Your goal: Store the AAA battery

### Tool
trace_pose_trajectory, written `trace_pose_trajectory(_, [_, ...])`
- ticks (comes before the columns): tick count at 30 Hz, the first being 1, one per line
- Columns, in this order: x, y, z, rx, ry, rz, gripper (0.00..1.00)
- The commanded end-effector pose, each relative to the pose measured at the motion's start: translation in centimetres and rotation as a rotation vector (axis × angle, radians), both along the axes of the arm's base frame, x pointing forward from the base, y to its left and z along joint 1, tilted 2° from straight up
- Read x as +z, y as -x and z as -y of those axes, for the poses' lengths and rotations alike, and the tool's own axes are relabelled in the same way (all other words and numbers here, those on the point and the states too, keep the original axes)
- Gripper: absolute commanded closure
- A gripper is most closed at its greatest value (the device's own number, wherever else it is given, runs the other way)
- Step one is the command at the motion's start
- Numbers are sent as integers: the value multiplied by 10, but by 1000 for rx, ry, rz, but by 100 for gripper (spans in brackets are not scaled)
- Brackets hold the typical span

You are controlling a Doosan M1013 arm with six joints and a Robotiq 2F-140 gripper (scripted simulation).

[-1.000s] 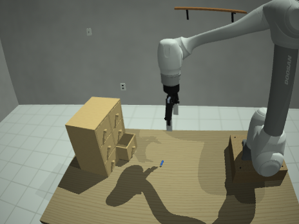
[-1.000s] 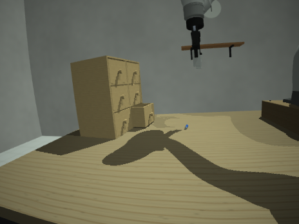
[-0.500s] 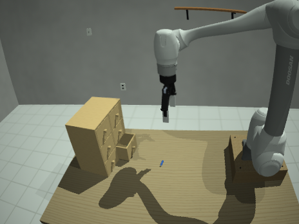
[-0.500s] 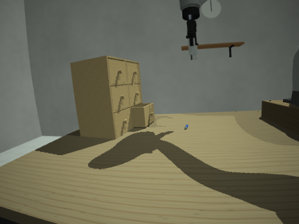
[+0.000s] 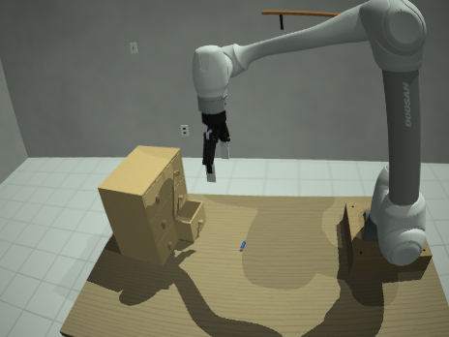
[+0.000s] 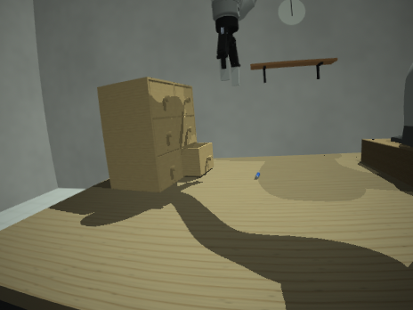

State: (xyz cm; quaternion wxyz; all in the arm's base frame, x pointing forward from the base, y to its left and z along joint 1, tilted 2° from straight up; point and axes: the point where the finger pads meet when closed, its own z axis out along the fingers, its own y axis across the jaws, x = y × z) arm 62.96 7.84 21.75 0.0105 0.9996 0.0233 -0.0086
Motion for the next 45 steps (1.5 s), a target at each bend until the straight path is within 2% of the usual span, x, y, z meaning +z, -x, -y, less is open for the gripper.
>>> trace_pose_trajectory(1, [-2,-7,-1,-9,2,8,0])
trace_pose_trajectory(6, [-14,-19,-1,-28,-6,78,0])
trace_pose_trajectory(15, [-58,-61,-2,-93,-32,320,0])
trace_pose_trajectory(17, [-58,-61,-2,-93,-32,320,0])
trace_pose_trajectory(22, [-82,-83,-2,-127,-46,449,0])
trace_pose_trajectory(26, [-94,-96,-2,-146,-54,518,0])
trace_pose_trajectory(31, [-101,-102,-3,-156,-58,555,0])
trace_pose_trajectory(45, [-101,-102,-3,-157,-58,558,0])
